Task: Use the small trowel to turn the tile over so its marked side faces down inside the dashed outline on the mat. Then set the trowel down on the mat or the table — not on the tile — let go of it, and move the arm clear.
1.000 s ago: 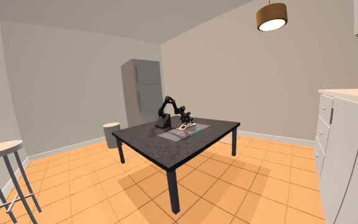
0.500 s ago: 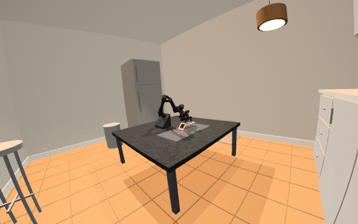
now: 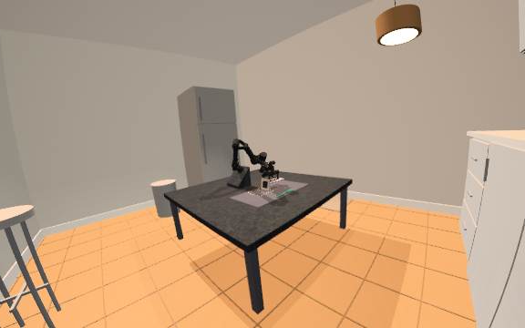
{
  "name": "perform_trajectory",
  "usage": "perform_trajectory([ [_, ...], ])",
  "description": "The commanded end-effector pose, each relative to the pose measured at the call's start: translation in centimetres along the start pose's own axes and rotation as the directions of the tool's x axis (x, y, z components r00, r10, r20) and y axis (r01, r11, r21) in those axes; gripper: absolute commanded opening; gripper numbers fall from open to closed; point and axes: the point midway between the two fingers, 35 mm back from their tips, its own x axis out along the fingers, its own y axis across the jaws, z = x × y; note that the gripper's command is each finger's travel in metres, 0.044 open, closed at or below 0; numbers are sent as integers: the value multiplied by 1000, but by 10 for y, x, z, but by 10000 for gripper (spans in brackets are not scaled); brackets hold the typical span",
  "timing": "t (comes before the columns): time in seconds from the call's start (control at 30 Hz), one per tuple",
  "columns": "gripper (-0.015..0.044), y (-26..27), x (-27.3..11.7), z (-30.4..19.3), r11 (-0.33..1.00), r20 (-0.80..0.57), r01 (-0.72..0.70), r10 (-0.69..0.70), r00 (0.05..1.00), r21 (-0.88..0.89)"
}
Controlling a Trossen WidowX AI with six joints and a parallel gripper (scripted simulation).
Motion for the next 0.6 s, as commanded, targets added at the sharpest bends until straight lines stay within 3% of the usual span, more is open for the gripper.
perform_trajectory([
  [0.0, 0, 3, -1, 11, 1000, -4, -10, 10, 1000, 4],
  [0.37, 0, 0, 2, 24, 1000, -4, -9, 9, 1000, 3],
  [0.57, 0, 12, -6, -6, 1000, -10, -4, 4, 1000, 8],
])
